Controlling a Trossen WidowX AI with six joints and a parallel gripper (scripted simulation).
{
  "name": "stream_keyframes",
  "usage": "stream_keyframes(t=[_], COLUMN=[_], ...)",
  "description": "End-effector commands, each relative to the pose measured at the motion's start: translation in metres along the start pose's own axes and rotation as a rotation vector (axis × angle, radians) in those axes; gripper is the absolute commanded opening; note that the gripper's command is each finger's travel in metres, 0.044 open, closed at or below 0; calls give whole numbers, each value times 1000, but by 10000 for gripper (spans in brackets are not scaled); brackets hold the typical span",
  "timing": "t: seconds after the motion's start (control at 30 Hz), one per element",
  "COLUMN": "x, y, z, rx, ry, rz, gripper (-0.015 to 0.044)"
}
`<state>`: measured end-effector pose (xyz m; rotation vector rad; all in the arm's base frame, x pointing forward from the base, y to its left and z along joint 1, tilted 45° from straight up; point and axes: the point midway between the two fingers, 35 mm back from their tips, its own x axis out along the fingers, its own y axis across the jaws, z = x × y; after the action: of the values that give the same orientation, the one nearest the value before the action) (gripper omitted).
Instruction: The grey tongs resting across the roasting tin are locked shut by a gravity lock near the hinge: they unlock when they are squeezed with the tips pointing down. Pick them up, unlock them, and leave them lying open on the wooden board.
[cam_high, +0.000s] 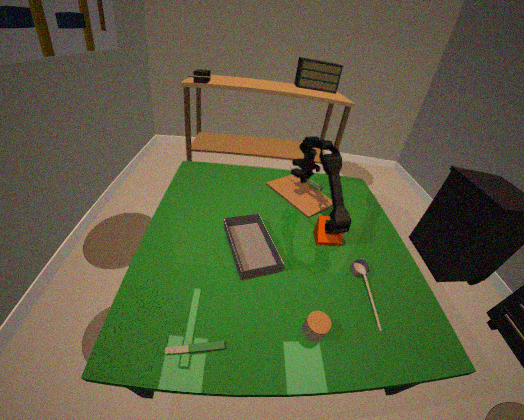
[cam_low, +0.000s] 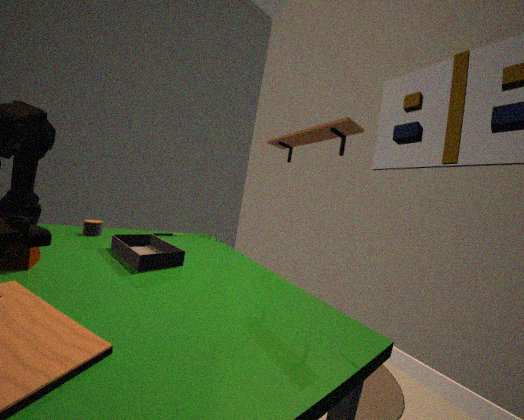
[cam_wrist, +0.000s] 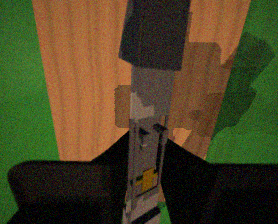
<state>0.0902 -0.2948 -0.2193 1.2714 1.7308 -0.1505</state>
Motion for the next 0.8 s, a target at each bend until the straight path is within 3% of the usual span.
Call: stream_keyframes(t=[0.0,0.77], x=[7,37], y=[1,2], z=[-1,-3], rx=[4,4], ry=[0,0], rz=[3,3], gripper=[-150,-150])
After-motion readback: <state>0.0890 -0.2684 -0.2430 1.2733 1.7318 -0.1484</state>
